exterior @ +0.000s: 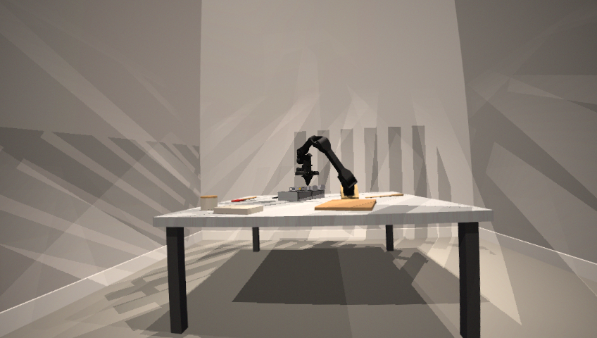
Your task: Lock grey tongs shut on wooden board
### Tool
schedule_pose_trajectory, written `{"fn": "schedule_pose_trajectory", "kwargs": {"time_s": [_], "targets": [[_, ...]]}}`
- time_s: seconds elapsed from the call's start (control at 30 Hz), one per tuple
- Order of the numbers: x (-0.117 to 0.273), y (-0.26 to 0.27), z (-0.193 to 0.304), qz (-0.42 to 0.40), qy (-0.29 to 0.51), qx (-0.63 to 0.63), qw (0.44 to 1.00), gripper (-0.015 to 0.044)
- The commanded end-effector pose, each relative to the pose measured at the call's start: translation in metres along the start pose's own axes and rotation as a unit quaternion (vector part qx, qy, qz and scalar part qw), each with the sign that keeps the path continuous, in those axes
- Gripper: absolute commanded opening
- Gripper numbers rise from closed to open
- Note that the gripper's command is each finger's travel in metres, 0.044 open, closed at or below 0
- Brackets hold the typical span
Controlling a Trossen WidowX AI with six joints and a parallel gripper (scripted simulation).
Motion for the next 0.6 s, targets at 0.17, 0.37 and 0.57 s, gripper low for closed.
{"fn": "schedule_pose_trajectory", "kwargs": {"time_s": [0.17, 0.37, 0.57], "targets": [[-0.0029, -0.0141, 0.0003, 0.002, 0.004, 0.001, 1.000, -0.0150], [-0.0008, -0.0132, 0.0001, -0.001, 0.001, -0.002, 1.000, -0.0150], [-0.0008, -0.0132, 0.0001, -0.001, 0.001, -0.002, 1.000, -0.0150]]}}
Point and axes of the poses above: the point midway between the two fingers, 35 mm back from their tips, its own x axis back along the fingers, its own y axis across the jaws, z = x × y, the point moved 10 cm from there along x, back along the fingers, and after that the axes turned 5 degrees about -x, right-handed, at the moved point
